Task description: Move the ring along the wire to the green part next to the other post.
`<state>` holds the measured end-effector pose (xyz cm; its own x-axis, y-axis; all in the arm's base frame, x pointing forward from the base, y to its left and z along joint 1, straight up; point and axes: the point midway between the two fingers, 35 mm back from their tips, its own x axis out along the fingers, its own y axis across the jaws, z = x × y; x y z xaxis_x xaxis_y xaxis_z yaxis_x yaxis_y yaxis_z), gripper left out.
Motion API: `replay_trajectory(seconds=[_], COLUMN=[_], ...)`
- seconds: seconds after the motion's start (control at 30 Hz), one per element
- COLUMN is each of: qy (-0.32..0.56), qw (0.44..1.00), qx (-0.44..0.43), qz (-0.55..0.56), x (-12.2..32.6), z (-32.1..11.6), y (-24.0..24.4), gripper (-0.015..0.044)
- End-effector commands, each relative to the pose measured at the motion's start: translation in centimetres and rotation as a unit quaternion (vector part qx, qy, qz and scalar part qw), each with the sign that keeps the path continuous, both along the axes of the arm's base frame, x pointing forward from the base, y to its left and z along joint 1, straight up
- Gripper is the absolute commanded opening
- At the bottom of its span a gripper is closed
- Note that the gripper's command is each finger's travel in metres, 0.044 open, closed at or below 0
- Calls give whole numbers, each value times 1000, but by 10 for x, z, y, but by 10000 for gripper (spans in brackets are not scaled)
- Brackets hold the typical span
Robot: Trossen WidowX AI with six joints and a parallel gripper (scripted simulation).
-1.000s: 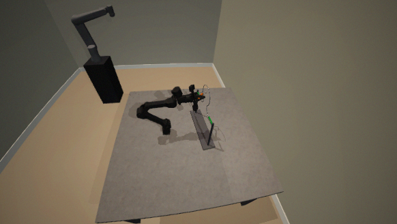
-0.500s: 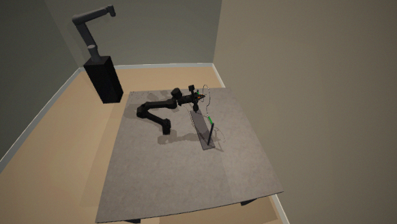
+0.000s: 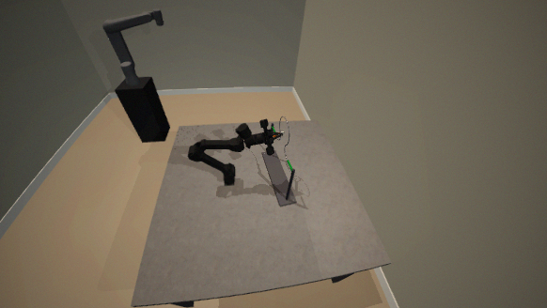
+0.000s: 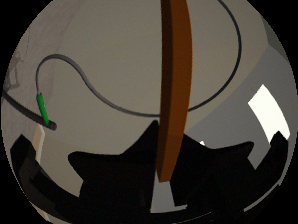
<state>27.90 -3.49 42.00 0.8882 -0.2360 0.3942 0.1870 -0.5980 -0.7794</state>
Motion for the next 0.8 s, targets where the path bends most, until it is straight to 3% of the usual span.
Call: replay_trajectory(seconds=[0.0,0.77], qy=[-1,24], qw=[1000,972], qx=[16,235], qz=[2,4], x=[0,4], z=[-6,-73], y=[-5,-31], gripper=[-150,-150])
